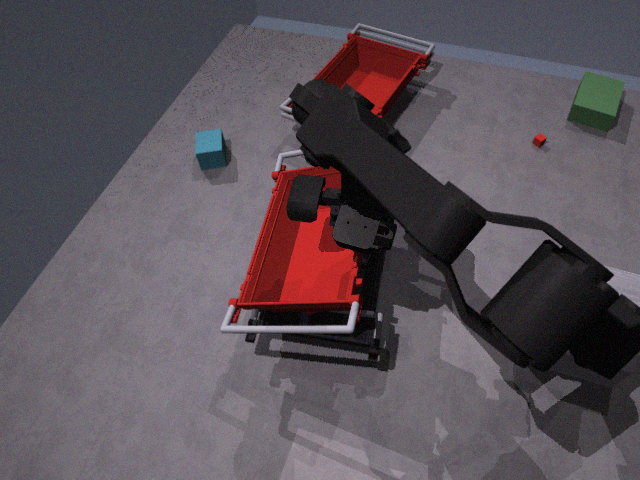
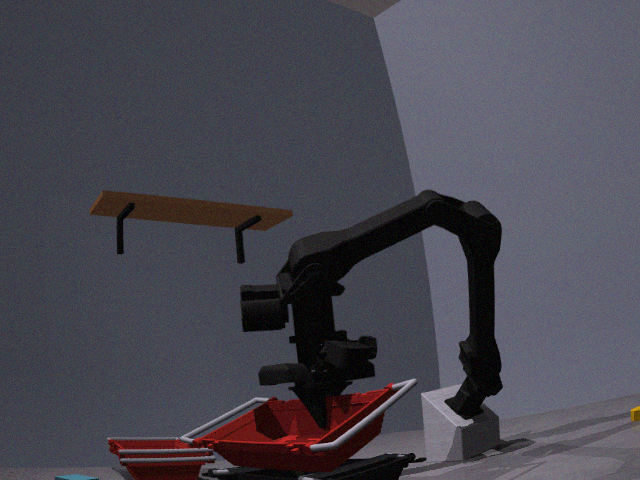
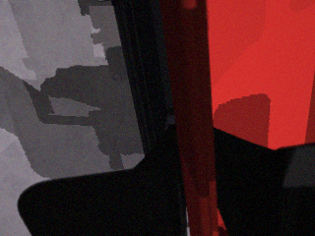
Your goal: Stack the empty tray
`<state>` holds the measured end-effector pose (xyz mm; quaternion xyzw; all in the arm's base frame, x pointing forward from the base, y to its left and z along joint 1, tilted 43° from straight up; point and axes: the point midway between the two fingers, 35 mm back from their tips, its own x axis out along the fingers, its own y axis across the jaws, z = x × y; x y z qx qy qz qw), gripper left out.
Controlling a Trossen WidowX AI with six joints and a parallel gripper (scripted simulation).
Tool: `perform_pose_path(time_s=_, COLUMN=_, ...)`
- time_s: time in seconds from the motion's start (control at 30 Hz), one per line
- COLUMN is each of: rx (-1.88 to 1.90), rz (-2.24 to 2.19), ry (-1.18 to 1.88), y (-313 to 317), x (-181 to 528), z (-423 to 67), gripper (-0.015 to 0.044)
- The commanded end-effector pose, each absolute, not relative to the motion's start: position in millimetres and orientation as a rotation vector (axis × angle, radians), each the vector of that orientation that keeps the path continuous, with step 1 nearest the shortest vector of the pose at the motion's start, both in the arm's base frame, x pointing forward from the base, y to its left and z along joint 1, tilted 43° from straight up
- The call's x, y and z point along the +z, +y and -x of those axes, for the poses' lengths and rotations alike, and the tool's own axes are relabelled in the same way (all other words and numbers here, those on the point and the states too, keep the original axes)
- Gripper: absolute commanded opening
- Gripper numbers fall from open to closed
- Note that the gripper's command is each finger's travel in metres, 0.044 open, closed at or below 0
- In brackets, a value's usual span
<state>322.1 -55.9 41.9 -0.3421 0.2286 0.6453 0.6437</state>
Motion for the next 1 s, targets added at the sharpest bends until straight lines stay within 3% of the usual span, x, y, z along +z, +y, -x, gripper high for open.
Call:
perform_pose_path(time_s=0.0, rx=1.487, rz=0.776, ry=0.531, y=-52.3, x=38.8, z=-317.2, gripper=0.0)
perform_pose_path(time_s=0.97, rx=1.487, rz=0.776, ry=0.531, y=-47.9, x=33.2, z=-313.3, gripper=0.0)
